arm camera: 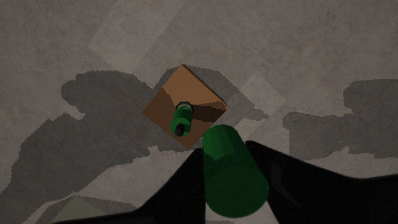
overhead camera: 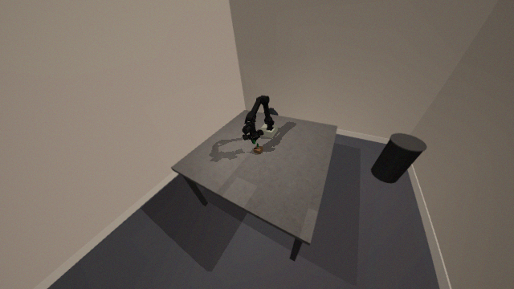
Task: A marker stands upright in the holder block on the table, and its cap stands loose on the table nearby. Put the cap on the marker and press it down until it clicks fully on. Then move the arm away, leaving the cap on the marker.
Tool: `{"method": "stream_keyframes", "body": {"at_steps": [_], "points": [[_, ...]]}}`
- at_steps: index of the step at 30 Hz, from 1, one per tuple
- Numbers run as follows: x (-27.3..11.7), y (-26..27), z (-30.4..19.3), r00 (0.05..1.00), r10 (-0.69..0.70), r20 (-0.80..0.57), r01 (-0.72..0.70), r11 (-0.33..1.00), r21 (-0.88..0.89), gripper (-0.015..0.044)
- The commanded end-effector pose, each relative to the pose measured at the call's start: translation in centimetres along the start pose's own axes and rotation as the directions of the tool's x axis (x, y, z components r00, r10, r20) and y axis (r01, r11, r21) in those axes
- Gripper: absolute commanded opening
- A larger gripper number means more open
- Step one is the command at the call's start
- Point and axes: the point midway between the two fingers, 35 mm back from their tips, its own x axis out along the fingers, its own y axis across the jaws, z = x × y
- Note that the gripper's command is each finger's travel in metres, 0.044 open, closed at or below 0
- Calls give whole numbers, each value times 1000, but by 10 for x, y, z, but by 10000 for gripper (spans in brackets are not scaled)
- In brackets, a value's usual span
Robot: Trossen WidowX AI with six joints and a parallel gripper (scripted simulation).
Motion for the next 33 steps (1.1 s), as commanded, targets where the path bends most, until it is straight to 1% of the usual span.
{"method": "stream_keyframes", "body": {"at_steps": [1, 8, 19, 33], "points": [[-7, 14, 5, 1000, 4, -2, -4, 1000, 5, 0], [-15, 30, 11, 1000, 5, -2, -5, 1000, 5, 0], [-5, 30, 11, 1000, 5, -2, -5, 1000, 5, 0], [18, 29, 11, 1000, 5, -2, -5, 1000, 5, 0]]}}
